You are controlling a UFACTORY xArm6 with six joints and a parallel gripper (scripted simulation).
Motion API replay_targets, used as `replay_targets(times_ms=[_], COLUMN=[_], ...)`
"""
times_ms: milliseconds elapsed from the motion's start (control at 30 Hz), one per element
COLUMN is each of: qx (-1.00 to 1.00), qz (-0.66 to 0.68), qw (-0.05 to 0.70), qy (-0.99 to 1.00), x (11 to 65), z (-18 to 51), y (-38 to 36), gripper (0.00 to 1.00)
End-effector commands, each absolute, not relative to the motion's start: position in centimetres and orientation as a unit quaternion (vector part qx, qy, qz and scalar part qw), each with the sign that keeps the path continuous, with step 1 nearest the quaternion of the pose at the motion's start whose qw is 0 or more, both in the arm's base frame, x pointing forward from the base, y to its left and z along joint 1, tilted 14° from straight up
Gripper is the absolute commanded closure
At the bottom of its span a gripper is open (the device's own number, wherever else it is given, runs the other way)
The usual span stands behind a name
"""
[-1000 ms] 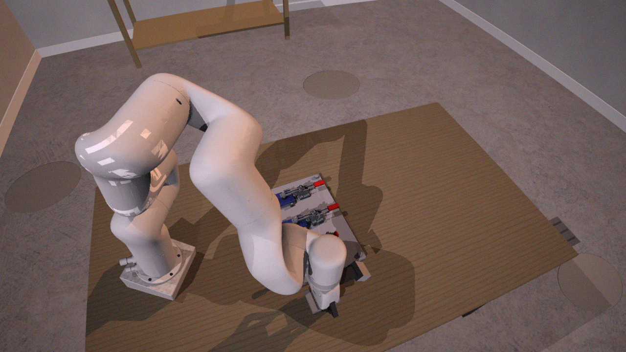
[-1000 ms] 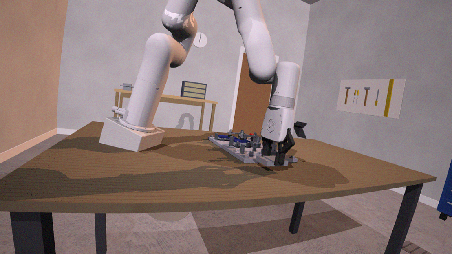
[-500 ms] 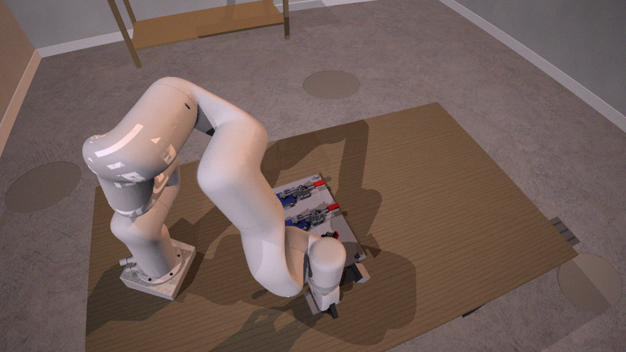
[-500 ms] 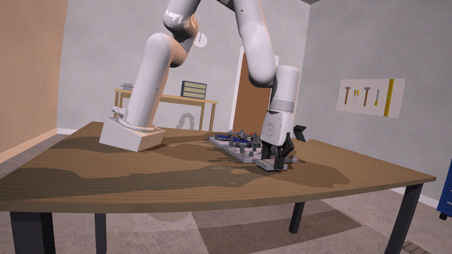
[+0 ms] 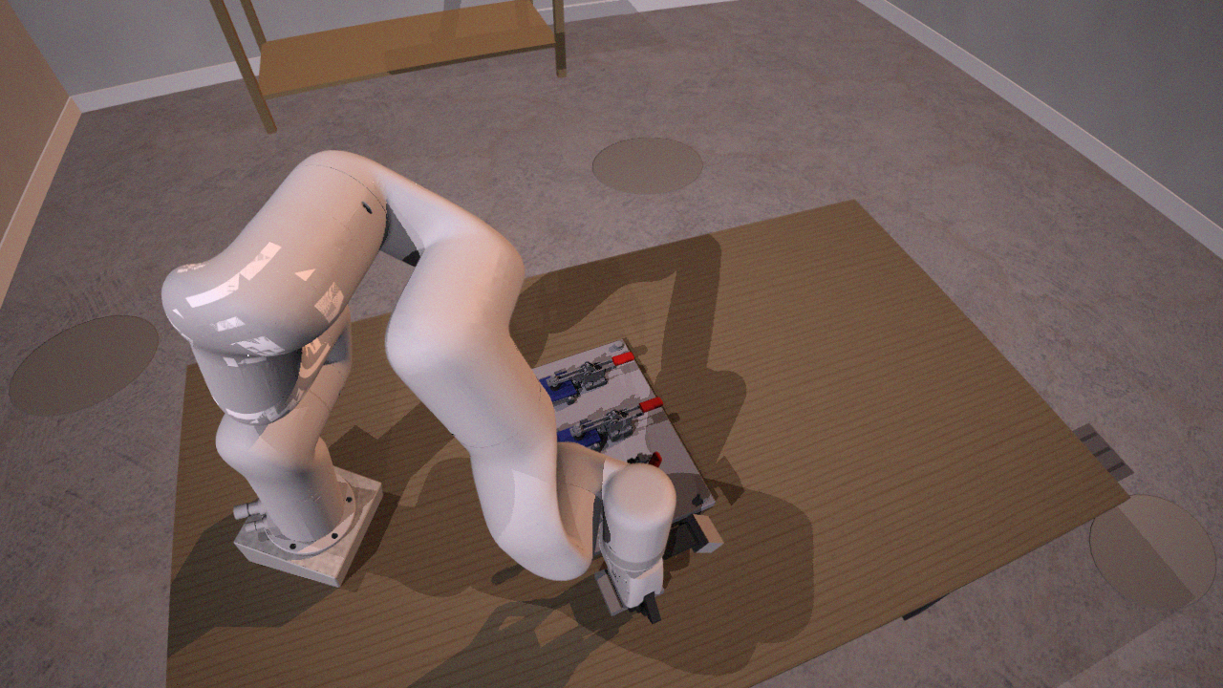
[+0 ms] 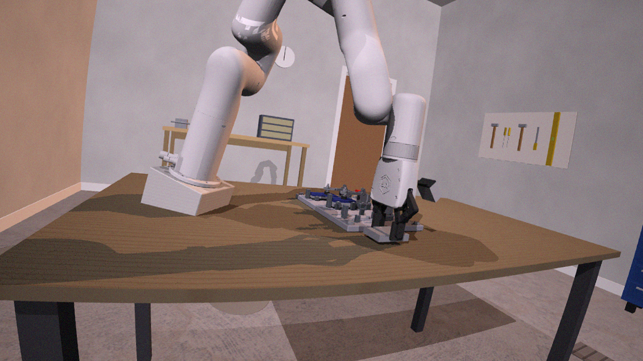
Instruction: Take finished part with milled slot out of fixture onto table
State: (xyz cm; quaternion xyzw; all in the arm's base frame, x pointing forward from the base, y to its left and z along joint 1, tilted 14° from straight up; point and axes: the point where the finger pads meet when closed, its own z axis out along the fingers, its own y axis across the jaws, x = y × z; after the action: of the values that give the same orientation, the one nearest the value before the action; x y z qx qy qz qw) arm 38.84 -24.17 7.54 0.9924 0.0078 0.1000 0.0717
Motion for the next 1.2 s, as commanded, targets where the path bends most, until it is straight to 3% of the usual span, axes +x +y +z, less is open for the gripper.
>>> replay_targets(times_ms=[0,1167], qx=[0.992,0.992], qz=[0.102,0.102], qw=[0.073,0.073], qy=[0.008,0.008], x=[38.94,39.07], z=[7.68,7.09], y=[-24.23,-24.32], gripper=[1.0,1.0])
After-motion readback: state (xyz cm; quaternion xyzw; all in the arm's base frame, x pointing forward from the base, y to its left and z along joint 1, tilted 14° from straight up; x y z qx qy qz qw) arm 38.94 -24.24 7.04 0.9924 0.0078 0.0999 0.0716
